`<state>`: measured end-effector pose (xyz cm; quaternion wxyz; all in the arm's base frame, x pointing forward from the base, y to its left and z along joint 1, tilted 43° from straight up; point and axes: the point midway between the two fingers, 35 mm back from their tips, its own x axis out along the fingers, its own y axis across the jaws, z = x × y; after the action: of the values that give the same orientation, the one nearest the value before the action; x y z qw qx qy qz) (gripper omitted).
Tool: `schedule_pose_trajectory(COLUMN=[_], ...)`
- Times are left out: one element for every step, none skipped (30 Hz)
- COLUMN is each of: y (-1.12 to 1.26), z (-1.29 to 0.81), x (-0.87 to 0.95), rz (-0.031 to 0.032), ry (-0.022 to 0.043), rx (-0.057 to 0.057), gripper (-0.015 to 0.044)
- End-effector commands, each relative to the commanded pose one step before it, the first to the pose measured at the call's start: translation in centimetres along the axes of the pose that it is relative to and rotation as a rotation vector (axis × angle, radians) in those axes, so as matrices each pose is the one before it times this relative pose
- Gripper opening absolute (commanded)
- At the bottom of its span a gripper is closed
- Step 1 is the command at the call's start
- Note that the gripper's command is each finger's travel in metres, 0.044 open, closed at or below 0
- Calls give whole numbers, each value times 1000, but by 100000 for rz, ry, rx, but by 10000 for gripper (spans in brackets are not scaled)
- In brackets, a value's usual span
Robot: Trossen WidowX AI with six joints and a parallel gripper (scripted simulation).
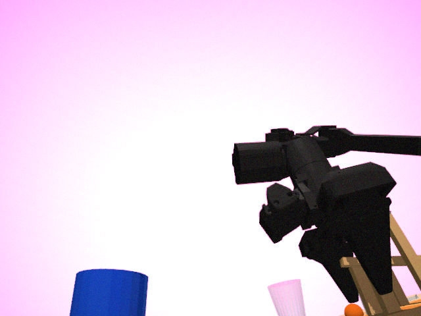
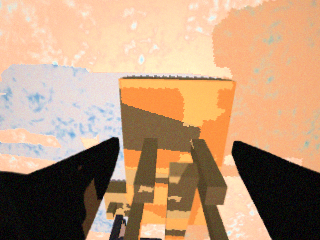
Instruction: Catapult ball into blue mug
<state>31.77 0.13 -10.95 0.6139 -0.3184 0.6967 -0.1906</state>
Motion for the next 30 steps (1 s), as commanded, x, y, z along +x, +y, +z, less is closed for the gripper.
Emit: schedule_pose_trajectory(y=[-14,0,0,0,0,0,0,0,0,0,0,0,9,23,29,15,1,-1,0,0,0,-6,0,1,1,1,1,1,1,0], z=[47,0,0,0,0,0,0,0,0,0,0,0,22,49,32,-33,-51,-22,0,0,0,67,2,7,8,12,11,10,9,9], x=[-65,0,0,0,0,0,0,0,0,0,0,0,-270,-815,-1375,-1393,-843,-282,0,0,0,125,27,82,108,158,166,166,166,166], rz=[49,0,0,0,0,0,0,0,0,0,0,0,26,67,69,15,-18,-10,0,0,0,-156,0,0,0,-1,-2,-2,-3,-4], ry=[-134,0,0,0,0,0,0,0,0,0,0,0,-7,-12,5,35,34,13,0,0,0,71,-1,-2,-2,-3,-2,-2,-2,-1], rx=[118,0,0,0,0,0,0,0,0,0,0,0,-10,-28,-40,-31,-14,-4,0,0,0,-326,-2,-7,-9,-13,-13,-13,-13,-13], gripper=[282,256,230,204,177,151,125,118,112,105,98,92,65,39,13,0,0,0,0,0,0,0,0,0,0,0,0,0,0,0])
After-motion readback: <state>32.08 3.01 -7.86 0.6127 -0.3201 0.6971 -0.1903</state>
